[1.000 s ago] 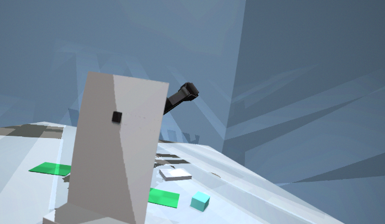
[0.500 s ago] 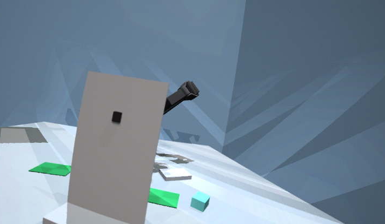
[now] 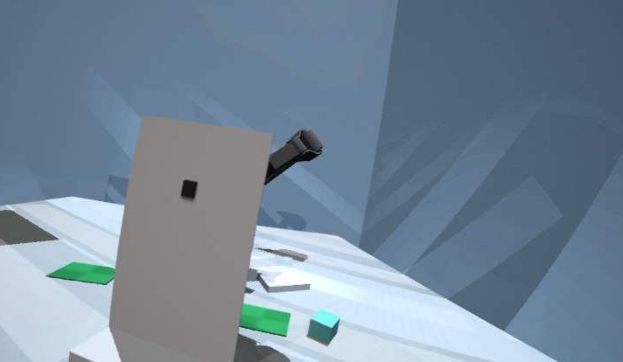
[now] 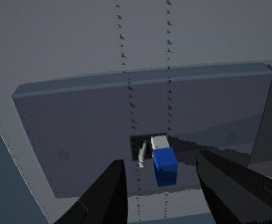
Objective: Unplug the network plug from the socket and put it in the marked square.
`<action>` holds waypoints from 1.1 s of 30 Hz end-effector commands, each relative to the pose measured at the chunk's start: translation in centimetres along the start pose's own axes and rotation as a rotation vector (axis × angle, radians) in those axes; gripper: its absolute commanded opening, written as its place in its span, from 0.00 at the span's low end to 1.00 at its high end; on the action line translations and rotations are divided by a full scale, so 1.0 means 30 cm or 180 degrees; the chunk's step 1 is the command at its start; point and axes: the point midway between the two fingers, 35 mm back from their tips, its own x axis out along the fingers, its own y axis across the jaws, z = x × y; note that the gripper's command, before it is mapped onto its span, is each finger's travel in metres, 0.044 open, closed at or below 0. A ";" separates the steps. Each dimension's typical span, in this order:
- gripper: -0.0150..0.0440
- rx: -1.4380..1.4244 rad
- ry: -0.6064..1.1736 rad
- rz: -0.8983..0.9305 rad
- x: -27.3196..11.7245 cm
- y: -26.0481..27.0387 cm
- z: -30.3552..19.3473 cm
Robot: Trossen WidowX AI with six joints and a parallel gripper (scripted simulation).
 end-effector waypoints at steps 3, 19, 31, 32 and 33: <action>0.52 0.0020 0.0017 0.0001 0.023 0.000 0.004; 0.30 0.0020 0.0017 0.0001 0.023 0.000 0.004; 0.25 0.0020 0.0017 0.0000 0.017 0.000 0.003; 0.25 0.0020 0.0017 0.0000 0.014 0.000 0.003; 0.25 0.0020 0.0017 0.0000 0.012 0.000 0.002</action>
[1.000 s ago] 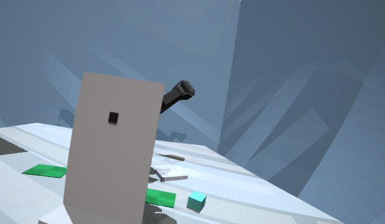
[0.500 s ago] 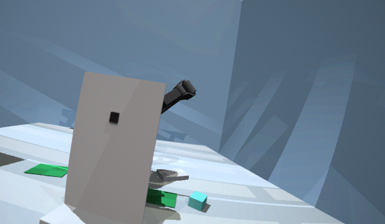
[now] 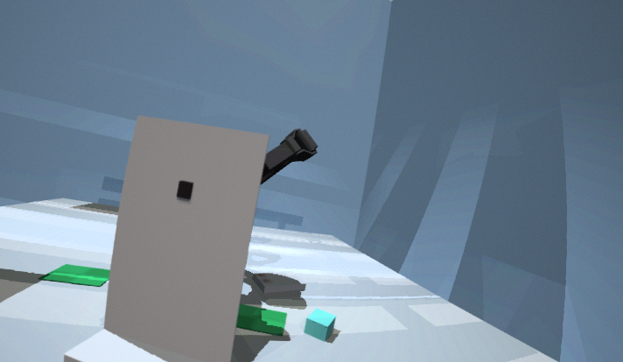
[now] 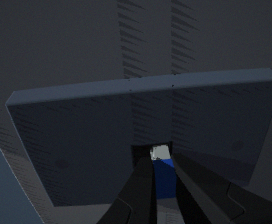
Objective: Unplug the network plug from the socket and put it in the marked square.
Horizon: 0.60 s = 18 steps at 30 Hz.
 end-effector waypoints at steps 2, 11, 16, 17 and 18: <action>0.25 0.0022 0.0003 -0.0008 -0.012 -0.002 -0.003; 0.25 0.0022 0.0002 -0.0009 -0.030 -0.002 -0.008; 0.25 0.0022 0.0002 -0.0009 -0.039 -0.002 -0.011; 0.25 0.0022 0.0002 -0.0009 -0.041 -0.002 -0.011; 0.25 0.0022 0.0002 -0.0009 -0.043 -0.002 -0.012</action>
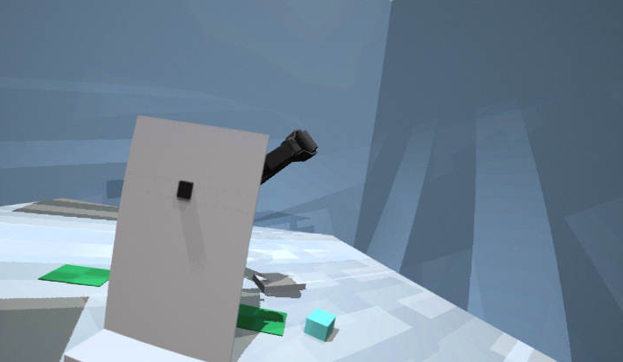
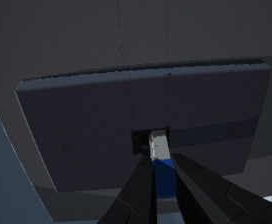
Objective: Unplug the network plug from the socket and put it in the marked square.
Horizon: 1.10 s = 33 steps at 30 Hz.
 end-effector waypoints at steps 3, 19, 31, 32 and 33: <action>0.25 0.0022 0.0002 -0.0009 -0.017 -0.003 -0.004; 0.25 0.0022 0.0001 -0.0010 -0.042 -0.003 -0.016; 0.25 0.0023 0.0001 -0.0010 -0.058 -0.003 -0.025; 0.25 0.0023 0.0000 -0.0010 -0.059 -0.003 -0.026; 0.25 0.0023 0.0000 -0.0010 -0.060 -0.003 -0.027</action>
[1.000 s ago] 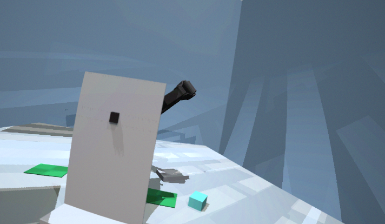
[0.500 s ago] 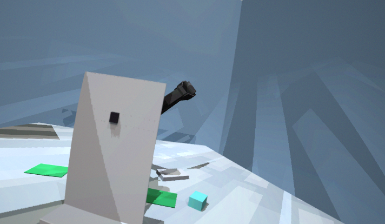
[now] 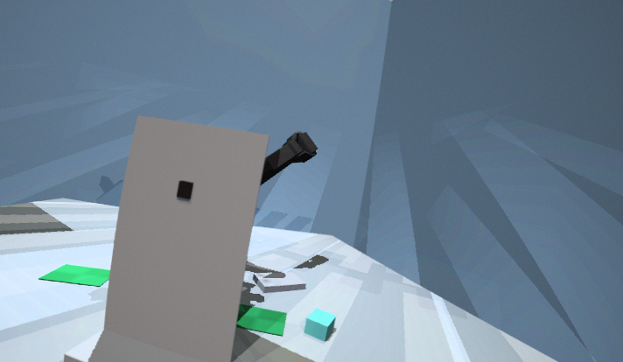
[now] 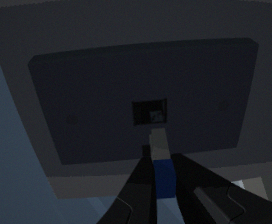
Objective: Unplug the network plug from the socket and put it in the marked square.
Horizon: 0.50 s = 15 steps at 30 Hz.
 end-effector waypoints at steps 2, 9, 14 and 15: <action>0.25 0.0024 -0.0021 -0.0019 -0.012 -0.007 0.000; 0.25 0.0024 -0.0021 -0.0019 -0.021 -0.007 -0.005; 0.25 0.0024 -0.0021 -0.0020 -0.027 -0.007 -0.009; 0.25 0.0024 -0.0021 -0.0020 -0.029 -0.007 -0.010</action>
